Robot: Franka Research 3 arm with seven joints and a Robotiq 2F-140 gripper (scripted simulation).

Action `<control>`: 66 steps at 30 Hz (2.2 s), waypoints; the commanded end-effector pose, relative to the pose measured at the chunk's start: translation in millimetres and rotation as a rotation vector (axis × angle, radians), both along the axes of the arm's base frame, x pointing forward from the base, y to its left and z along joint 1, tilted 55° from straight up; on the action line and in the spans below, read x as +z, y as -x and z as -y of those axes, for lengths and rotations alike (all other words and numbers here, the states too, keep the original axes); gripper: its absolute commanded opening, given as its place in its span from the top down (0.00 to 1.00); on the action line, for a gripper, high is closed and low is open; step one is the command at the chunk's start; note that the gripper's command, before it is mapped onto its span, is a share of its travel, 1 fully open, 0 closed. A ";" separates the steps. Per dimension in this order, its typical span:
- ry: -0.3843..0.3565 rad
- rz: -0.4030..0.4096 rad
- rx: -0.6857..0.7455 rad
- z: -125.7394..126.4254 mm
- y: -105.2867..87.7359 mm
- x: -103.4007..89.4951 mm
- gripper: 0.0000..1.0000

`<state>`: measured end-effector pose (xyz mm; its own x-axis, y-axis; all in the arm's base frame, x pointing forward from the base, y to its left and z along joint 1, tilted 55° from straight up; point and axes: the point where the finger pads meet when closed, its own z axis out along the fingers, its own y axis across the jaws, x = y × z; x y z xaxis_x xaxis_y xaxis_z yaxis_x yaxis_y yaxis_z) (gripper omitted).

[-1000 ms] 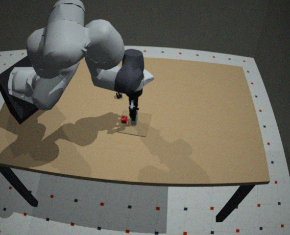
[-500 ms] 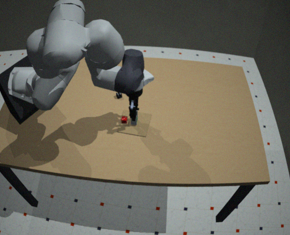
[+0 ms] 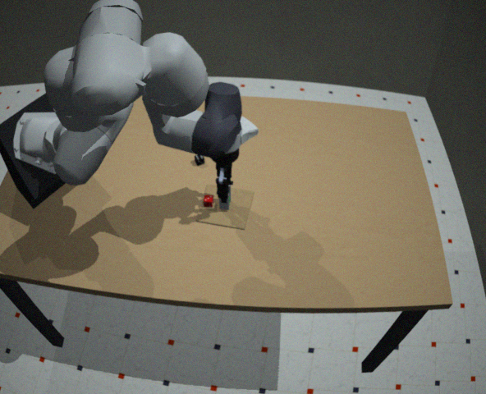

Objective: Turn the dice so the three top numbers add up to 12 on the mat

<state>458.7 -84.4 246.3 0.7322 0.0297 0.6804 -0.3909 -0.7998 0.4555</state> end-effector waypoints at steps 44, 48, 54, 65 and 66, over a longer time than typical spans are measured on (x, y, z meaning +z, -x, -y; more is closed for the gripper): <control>-0.008 0.010 -0.005 1.8 -2.2 1.2 0.87; -0.008 0.010 -0.005 2.4 -2.8 0.6 0.87; -0.008 0.010 -0.005 2.8 -3.2 0.2 0.87; -0.008 0.010 -0.005 2.9 -3.3 0.1 0.87; -0.008 0.010 -0.005 2.9 -3.3 0.1 0.87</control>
